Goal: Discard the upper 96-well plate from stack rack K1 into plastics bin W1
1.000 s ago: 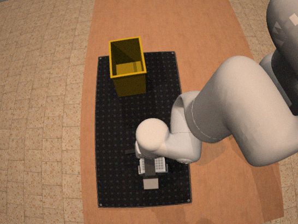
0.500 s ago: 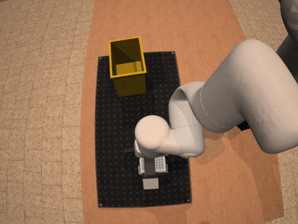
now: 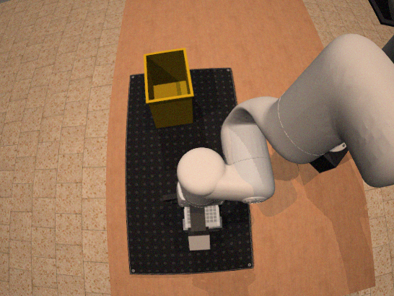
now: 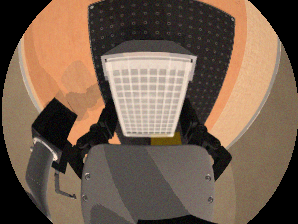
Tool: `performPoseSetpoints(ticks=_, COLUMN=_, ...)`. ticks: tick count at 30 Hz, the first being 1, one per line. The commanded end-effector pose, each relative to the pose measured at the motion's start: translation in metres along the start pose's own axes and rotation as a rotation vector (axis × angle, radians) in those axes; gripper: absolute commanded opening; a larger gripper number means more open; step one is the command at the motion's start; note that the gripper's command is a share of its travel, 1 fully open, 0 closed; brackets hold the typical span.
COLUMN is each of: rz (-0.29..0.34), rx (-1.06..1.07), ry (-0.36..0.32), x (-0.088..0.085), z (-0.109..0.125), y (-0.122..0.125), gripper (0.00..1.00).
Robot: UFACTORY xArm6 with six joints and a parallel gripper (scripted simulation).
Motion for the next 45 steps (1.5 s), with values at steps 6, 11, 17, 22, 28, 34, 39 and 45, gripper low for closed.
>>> performPoseSetpoints(ticks=6, rz=0.003, rx=0.000, ry=0.001, x=-0.013, z=-0.001, y=0.001, gripper=0.00)
performPoseSetpoints(ticks=11, rz=0.003, rx=0.000, ry=0.001, x=-0.021, z=-0.001, y=0.001, gripper=0.00)
performPoseSetpoints(ticks=17, rz=0.003, rx=0.000, ry=0.001, x=-0.031, z=-0.001, y=0.001, gripper=0.00)
performPoseSetpoints(ticks=22, rz=0.003, rx=0.000, ry=0.001, x=-0.036, z=-0.001, y=0.001, gripper=0.00)
performPoseSetpoints(ticks=28, rz=0.003, rx=0.000, ry=0.001, x=-0.046, z=-0.001, y=0.001, gripper=0.00)
performPoseSetpoints(ticks=34, rz=0.003, rx=0.000, ry=0.001, x=-0.057, z=-0.001, y=0.001, gripper=0.00)
performPoseSetpoints(ticks=39, rz=0.003, rx=0.000, ry=0.001, x=-0.062, z=-0.001, y=0.001, gripper=0.00)
performPoseSetpoints(ticks=45, rz=0.003, rx=0.000, ry=0.001, x=-0.072, z=-0.001, y=0.001, gripper=0.00)
Point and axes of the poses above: the point where the finger pads meet when closed, its own x axis out along the fingers, its own y axis across the jaws, z = x × y, the point moved 3 cm from there along -x, back along the fingers, and after that the axes turned 7 degrees about x, right-handed, at the moved point
